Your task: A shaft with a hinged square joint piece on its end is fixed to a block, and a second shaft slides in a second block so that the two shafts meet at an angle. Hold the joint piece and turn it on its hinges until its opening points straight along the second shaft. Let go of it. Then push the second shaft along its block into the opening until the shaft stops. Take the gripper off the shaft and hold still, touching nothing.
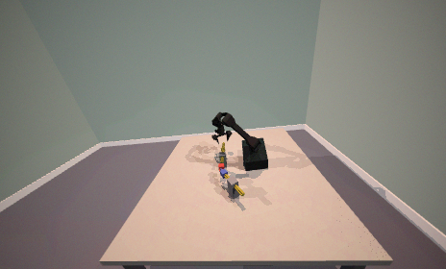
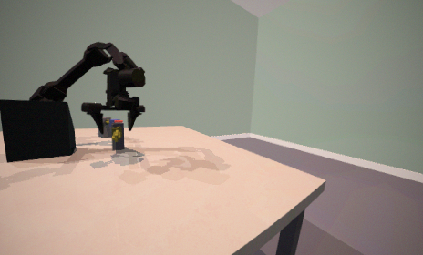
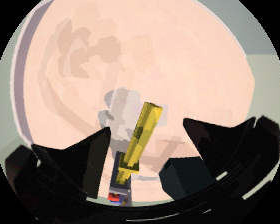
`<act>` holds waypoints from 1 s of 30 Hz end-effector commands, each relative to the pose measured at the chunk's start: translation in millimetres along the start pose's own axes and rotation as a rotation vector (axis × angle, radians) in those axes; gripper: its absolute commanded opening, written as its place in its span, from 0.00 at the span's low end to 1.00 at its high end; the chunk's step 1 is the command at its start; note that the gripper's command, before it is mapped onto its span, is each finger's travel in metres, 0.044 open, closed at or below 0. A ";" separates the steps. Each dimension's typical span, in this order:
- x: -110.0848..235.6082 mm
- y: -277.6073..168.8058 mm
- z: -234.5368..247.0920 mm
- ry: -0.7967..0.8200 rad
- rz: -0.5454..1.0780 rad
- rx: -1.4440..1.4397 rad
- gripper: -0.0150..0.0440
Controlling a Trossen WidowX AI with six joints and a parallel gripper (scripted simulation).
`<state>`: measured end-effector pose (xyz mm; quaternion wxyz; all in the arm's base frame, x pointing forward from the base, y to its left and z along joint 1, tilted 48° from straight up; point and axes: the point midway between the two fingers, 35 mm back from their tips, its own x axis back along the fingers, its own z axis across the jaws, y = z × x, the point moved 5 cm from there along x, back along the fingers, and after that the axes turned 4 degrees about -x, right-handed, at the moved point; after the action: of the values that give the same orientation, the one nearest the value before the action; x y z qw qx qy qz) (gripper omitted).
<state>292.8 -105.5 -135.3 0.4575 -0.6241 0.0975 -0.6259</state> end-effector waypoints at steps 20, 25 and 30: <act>-27.2 -2.0 -1.9 -0.005 0.011 -0.424 1.00; -35.5 -2.2 -1.5 -0.005 0.011 -0.424 1.00; -43.7 -2.5 -1.2 -0.005 0.011 -0.425 1.00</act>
<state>285.8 -79.9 -158.9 0.3200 -0.7054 0.2245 -0.5914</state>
